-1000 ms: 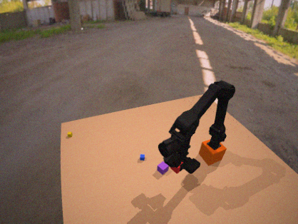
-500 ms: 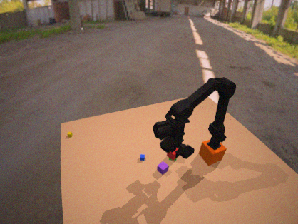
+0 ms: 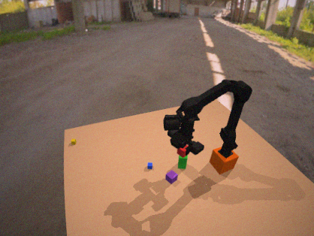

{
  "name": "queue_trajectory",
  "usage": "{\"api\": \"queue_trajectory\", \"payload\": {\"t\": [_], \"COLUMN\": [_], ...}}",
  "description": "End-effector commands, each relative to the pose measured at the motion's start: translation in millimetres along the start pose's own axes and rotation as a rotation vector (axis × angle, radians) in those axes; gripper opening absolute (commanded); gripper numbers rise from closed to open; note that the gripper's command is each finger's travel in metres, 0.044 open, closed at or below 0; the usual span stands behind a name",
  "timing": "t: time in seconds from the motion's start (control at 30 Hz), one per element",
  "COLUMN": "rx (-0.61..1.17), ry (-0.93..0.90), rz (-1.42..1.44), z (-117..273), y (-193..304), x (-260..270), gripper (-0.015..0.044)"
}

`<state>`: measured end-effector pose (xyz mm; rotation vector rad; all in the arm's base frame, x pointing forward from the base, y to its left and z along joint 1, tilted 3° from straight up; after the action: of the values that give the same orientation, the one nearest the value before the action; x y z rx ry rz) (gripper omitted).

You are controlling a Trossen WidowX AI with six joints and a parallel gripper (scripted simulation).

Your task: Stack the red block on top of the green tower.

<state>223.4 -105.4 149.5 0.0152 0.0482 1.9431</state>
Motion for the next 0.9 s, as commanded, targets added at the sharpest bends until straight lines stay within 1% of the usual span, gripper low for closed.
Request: {"api": "queue_trajectory", "payload": {"t": [0.0,0.3,0.57,0.87], "rx": [0.002,0.003,0.003,0.003], "ry": [0.005,0.005,0.005,0.005], "rz": [0.006,0.006,0.006,0.006], "z": [-0.6,-7.5,-34.5,-35.3], "y": [14.5,21.0,21.3,21.4], "x": [-4.3,-5.8,-5.7,-5.7], "gripper": [0.0,0.0,0.0,0.0]}}
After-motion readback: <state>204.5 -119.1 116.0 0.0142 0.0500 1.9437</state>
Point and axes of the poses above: the point midway between the two fingers, 35 mm back from their tips, its own z axis back along the fingers, its own x axis across the jaws, y = z × x, the point moved 9 cm from there along z, back along the fingers, and after that the axes turned 13 degrees about z, right-handed, at the moved point
